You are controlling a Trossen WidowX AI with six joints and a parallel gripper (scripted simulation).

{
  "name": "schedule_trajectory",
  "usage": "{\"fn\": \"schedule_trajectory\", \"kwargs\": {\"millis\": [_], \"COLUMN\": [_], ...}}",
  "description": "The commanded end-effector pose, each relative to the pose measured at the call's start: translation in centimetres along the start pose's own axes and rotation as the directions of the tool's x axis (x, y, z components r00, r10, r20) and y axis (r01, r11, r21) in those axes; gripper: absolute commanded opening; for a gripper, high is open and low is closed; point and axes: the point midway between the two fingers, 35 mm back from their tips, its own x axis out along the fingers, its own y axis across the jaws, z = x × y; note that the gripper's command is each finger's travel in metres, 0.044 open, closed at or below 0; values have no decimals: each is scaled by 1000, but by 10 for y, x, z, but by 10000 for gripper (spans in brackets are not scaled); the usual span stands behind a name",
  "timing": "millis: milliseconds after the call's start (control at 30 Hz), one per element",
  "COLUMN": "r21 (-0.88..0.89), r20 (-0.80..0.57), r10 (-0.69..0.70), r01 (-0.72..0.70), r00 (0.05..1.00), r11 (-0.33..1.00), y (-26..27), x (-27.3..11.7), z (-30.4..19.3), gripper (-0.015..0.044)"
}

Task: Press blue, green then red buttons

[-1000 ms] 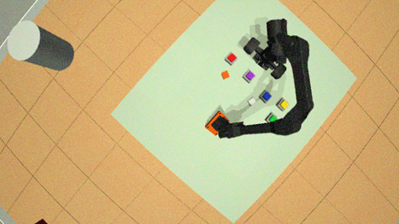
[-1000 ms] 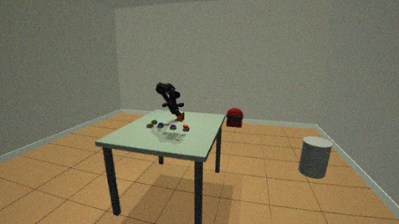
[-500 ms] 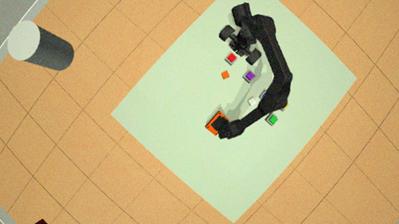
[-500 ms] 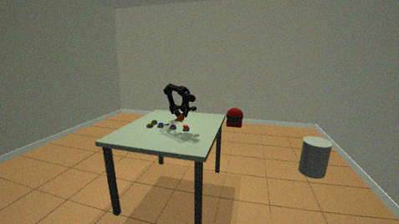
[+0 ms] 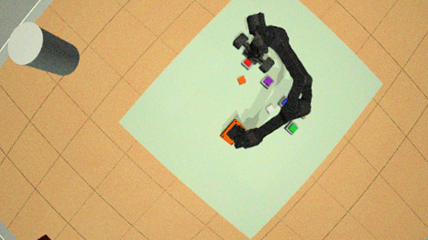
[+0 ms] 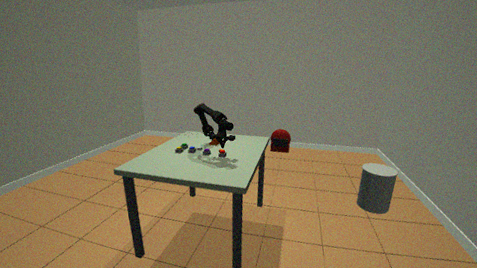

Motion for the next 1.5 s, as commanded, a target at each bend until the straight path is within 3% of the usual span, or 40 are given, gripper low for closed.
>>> {"fn": "schedule_trajectory", "kwargs": {"millis": [0, 467, 1233, 1467], "r21": [-6, -5, -5, -6], "r20": [0, 1, 1, 0], "r10": [-5, -6, -6, -5], "r01": [5, 6, 6, 5], "r00": [1000, 1000, 1000, 1000], "r11": [1000, 1000, 1000, 1000], "y": [-1, -2, -2, -1], "x": [9, 31, 31, -1], "z": [0, 0, 0, 0], "gripper": [20, 20, 20, 20]}}
